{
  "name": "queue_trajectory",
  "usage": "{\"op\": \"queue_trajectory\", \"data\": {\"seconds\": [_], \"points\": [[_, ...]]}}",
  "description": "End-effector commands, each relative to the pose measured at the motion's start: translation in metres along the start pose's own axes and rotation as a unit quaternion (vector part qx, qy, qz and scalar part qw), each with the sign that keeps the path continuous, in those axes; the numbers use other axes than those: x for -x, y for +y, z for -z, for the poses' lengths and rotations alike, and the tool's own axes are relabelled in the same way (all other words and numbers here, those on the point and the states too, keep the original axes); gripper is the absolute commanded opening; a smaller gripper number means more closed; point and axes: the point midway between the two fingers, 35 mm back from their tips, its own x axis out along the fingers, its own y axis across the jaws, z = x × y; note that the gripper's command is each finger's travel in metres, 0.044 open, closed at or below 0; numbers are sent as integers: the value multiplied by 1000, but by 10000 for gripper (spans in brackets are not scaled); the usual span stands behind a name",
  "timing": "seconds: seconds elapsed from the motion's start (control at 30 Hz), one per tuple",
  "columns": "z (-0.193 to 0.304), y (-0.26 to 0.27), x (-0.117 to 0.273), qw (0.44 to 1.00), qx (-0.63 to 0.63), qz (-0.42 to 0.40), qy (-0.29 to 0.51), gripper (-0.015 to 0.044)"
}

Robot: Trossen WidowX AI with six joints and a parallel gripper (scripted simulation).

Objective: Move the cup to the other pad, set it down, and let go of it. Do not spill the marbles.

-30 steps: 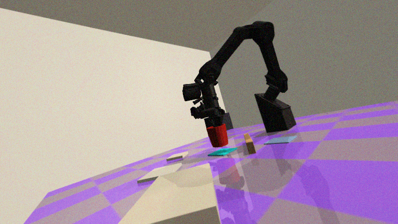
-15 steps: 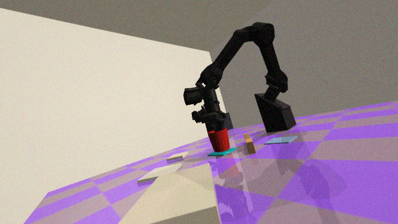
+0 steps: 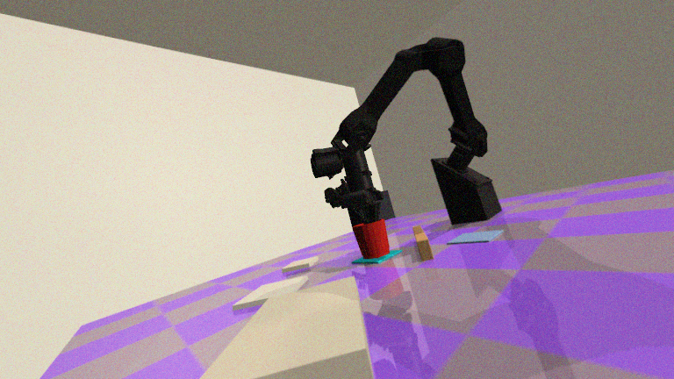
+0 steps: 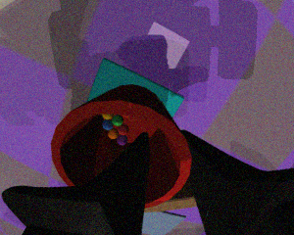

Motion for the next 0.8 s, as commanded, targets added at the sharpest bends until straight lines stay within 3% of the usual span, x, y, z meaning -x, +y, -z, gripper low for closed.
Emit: {"op": "queue_trajectory", "data": {"seconds": [0.0, 0.77], "points": [[0, 0, 0, 1000, 1, 0, 0, 128], [-2, 0, 34, 1000, -2, 0, 0, 128]]}}
